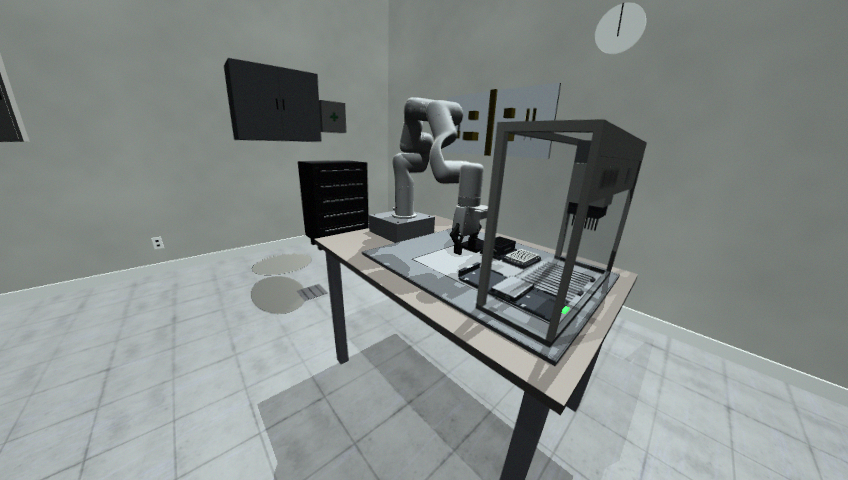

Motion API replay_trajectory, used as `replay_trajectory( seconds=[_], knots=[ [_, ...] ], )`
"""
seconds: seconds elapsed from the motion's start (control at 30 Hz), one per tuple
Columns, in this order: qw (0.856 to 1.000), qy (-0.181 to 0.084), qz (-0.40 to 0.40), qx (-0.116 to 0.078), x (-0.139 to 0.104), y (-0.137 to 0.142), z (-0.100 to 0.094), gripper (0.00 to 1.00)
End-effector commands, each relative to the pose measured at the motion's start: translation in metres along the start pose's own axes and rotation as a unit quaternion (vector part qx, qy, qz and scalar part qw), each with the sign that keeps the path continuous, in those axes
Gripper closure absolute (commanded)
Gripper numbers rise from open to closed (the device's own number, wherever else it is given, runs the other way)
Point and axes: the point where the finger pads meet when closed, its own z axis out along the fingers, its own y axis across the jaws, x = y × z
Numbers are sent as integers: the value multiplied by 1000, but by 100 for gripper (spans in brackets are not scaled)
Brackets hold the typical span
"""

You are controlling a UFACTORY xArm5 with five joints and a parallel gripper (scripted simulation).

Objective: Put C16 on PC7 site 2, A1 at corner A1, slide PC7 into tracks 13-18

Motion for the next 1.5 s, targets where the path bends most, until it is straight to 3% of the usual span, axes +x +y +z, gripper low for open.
replay_trajectory(
  seconds=[0.0,1.47],
  knots=[
    [1000,2,0,-1,1,0,-8,19],
    [1000,2,0,-1,1,0,-71,19]
  ],
)
